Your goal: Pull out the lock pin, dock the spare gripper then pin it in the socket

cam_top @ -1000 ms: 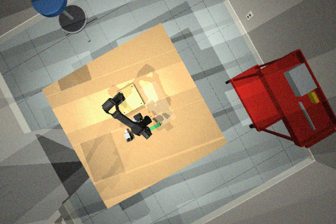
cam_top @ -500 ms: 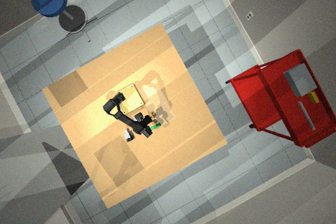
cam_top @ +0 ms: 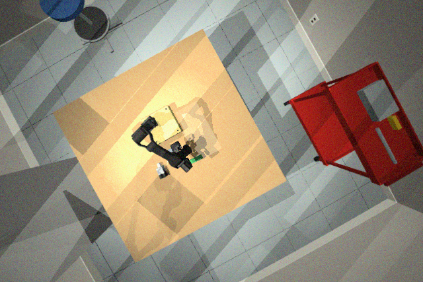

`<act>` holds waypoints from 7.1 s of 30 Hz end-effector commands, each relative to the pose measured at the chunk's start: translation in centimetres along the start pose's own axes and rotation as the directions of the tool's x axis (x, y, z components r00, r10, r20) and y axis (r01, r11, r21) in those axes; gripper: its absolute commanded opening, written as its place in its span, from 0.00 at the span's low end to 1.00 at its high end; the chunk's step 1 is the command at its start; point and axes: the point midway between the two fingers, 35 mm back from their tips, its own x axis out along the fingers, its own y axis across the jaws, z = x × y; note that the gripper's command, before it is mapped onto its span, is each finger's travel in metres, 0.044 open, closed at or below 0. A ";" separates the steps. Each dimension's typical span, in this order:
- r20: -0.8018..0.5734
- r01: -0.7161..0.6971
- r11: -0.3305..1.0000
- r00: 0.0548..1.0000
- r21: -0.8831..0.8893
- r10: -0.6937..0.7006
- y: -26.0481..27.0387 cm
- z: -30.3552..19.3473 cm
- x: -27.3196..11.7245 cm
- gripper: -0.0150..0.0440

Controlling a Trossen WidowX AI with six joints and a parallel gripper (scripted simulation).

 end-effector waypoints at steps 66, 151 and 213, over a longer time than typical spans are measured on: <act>0.126 -0.012 1.000 0.992 0.000 0.011 0.2 1.9 1.1 0.25; 0.113 -0.053 0.999 0.992 0.000 0.053 0.4 7.7 -1.2 0.25; 0.110 -0.069 0.995 0.992 0.075 0.061 -9.8 13.0 -2.7 0.25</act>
